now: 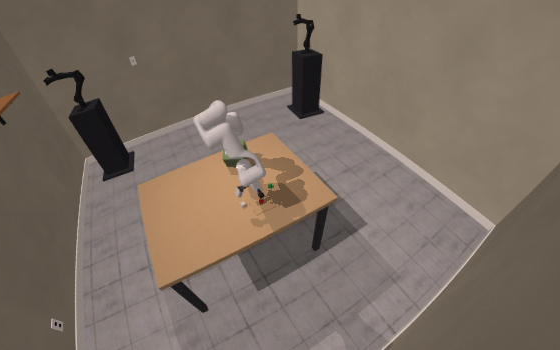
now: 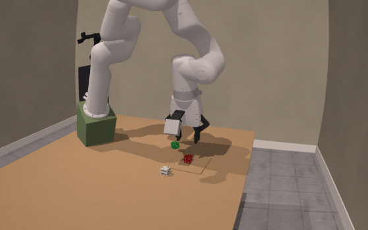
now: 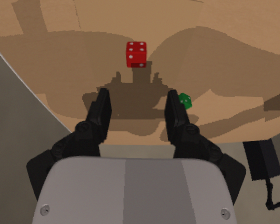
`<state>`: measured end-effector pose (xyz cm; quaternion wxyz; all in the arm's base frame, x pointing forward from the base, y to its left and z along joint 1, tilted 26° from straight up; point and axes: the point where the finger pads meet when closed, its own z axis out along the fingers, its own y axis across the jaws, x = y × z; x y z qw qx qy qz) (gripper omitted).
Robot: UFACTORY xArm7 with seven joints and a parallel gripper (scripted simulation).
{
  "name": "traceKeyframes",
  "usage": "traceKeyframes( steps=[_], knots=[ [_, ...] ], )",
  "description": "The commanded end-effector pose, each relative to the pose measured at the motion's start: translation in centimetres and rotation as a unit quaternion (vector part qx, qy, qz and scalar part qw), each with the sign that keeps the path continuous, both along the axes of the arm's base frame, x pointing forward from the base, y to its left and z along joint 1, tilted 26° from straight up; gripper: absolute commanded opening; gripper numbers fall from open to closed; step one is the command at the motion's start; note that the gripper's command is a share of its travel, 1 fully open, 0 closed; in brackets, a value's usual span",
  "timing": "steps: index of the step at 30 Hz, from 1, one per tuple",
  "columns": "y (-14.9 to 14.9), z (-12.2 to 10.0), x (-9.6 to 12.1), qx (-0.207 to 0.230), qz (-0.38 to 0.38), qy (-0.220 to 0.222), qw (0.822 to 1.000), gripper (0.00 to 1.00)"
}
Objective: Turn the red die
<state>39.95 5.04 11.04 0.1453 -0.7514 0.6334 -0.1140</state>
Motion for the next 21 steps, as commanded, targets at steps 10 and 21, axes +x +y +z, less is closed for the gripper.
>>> traceKeyframes(
  steps=[10, 21],
  knots=[
    [-0.2, -0.8, -1.3, -0.039, -0.014, 0.019, 0.999, 0.63],
    [-0.3, -0.7, -1.1, -0.084, -0.032, 0.01, 0.996, 0.63]
  ],
)
